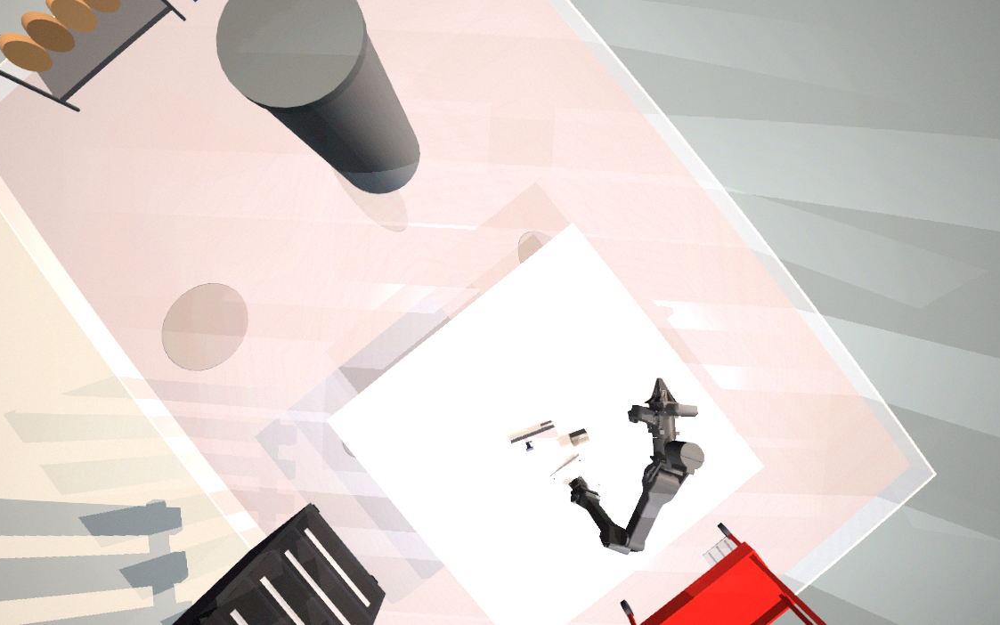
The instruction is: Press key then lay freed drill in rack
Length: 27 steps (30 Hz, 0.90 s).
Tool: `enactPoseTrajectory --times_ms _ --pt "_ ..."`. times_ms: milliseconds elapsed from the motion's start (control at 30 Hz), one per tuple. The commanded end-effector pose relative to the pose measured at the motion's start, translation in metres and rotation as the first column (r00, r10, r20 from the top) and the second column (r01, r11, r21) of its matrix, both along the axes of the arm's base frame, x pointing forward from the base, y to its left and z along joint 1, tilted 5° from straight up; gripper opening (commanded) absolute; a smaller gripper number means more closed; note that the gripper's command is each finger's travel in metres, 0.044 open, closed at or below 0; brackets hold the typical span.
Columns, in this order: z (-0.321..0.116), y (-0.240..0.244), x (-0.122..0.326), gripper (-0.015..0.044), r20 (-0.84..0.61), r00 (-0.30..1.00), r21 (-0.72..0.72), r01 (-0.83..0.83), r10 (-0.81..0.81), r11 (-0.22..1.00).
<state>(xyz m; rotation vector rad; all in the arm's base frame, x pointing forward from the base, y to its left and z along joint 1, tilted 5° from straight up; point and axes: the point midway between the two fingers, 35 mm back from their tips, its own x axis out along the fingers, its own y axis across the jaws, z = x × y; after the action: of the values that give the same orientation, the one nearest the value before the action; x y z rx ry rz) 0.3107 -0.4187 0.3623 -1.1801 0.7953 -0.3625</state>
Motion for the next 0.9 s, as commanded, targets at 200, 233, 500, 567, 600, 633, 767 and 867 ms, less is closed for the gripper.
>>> enactPoseTrajectory --times_ms 200,233,500,567,600,633,767,867 --pt "-0.074 0.135 0.071 0.0 0.03 0.999 0.572 0.01 -0.033 0.82" --pt "-0.081 0.15 0.075 0.0 0.017 0.999 0.619 0.023 -0.043 0.785" --pt "-0.135 0.276 0.077 0.0 -0.194 0.972 0.856 0.233 -0.131 0.462" --pt "-0.147 0.307 0.07 0.0 -0.271 0.951 0.871 0.309 -0.152 0.382" --pt "-0.152 0.322 0.066 0.0 -0.31 0.937 0.871 0.349 -0.163 0.345" --pt "-0.158 0.336 0.06 0.0 -0.351 0.92 0.868 0.389 -0.174 0.309" --pt "-0.177 0.392 0.03 0.0 -0.522 0.823 0.808 0.562 -0.225 0.179" --pt "-0.189 0.43 -0.002 0.0 -0.644 0.713 0.718 0.688 -0.279 0.101"
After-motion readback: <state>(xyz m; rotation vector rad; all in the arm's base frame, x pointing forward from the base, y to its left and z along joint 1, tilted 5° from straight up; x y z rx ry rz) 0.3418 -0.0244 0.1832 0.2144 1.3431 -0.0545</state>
